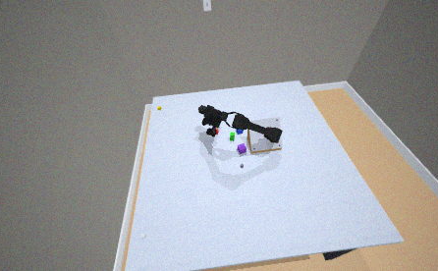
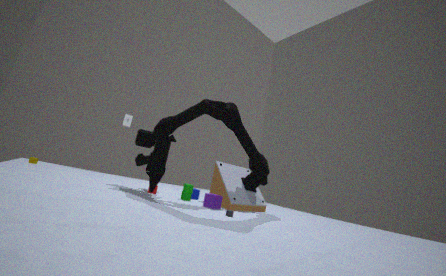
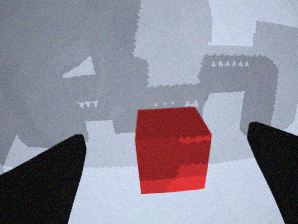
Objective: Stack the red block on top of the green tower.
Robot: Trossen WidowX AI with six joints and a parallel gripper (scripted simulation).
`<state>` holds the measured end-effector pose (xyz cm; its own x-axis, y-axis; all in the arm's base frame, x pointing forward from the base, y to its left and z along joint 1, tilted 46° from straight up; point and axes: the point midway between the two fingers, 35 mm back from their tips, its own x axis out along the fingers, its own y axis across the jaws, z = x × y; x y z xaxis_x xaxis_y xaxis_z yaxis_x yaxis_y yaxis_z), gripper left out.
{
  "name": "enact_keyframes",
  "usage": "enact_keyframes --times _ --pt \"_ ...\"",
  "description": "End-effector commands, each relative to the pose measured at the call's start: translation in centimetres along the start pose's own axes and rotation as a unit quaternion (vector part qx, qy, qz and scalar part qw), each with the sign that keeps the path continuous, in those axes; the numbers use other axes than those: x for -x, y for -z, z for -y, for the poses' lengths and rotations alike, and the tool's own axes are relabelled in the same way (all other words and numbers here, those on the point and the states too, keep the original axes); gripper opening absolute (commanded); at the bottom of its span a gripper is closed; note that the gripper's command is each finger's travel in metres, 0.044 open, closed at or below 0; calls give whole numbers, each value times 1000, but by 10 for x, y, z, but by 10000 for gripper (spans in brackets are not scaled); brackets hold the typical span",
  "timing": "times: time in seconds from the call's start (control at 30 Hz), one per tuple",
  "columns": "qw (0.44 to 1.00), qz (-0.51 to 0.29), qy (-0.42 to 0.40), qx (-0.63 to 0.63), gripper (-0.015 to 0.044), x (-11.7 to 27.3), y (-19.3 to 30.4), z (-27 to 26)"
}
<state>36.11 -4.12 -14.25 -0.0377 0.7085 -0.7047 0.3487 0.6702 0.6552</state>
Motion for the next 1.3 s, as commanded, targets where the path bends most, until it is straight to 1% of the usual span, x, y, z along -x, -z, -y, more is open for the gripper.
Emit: enact_keyframes --times 0.0,0.2,0.6,0.8,0.9,1.27 --pt "1000 -2 -3 -5 440 -2 2 0" --pt "1000 -2 -3 -5 440 -1 2 0" --pt "1000 -2 -3 -5 125 -1 2 0" --pt "1000 -2 -3 -5 85 -1 2 0" --pt "1000 -2 -3 -5 6 6 2 0" --pt "1000 -2 -2 -5 0 64 0 1"
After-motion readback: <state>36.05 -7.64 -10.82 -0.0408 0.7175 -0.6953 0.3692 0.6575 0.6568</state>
